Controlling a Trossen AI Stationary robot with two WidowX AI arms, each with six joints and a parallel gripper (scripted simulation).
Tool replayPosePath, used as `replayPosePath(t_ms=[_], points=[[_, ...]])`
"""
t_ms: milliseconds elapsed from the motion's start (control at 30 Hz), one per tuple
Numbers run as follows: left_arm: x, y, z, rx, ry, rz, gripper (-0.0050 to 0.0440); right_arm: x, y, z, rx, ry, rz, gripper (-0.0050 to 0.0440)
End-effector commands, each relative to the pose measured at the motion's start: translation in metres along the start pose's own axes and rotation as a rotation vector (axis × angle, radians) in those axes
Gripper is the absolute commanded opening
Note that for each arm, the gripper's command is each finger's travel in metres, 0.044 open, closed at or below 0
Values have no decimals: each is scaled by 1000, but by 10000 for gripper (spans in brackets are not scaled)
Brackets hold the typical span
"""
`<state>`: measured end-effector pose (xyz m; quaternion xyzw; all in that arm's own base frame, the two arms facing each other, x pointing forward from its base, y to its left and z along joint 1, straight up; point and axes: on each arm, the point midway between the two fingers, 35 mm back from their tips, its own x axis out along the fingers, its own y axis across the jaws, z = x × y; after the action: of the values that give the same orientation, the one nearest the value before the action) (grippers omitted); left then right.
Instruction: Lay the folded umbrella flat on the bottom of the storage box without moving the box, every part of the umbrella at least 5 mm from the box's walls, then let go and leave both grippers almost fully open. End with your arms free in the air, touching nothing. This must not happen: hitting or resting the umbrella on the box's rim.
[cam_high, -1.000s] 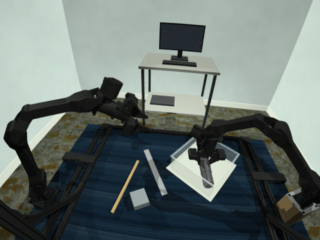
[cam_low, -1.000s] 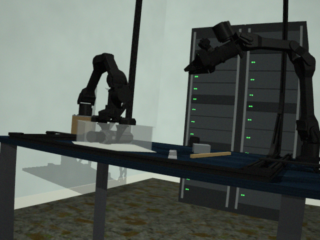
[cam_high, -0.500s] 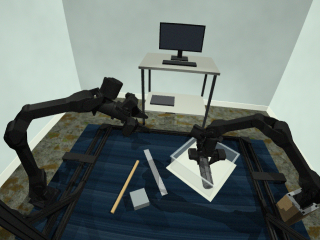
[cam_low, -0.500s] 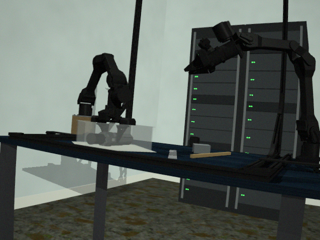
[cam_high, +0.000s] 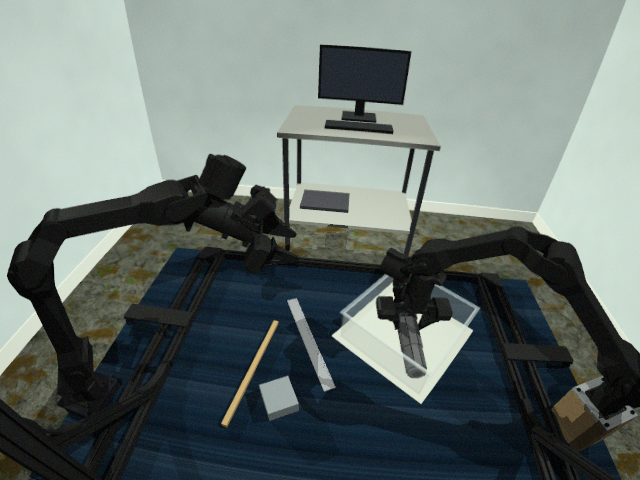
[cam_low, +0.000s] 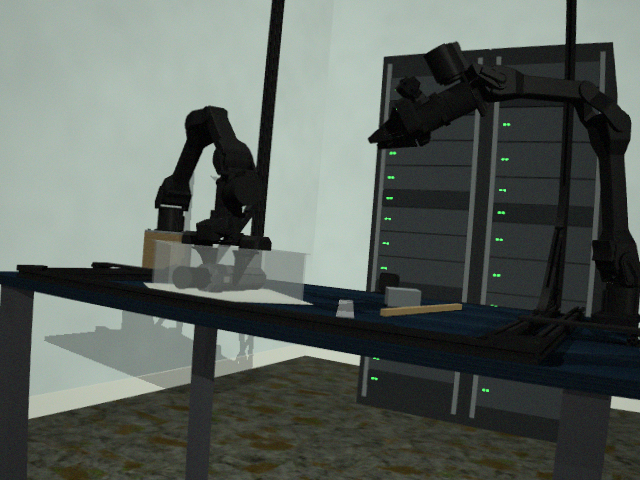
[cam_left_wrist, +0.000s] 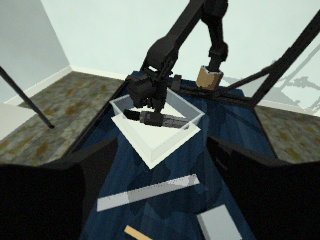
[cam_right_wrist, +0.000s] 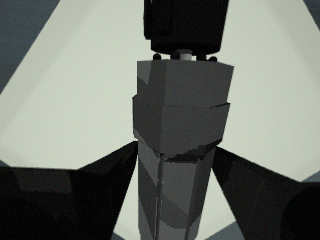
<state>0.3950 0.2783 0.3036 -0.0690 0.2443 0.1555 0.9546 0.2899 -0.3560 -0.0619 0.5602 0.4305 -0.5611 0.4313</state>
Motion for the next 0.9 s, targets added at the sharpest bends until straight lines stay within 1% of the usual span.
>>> replayPosePath(t_ms=[0, 867], points=[[0, 0, 0, -5, 0, -1, 400, 1, 0, -1, -7, 2, 0, 298], [0, 0, 0, -5, 0, -1, 400, 1, 0, -1, -7, 2, 0, 305]])
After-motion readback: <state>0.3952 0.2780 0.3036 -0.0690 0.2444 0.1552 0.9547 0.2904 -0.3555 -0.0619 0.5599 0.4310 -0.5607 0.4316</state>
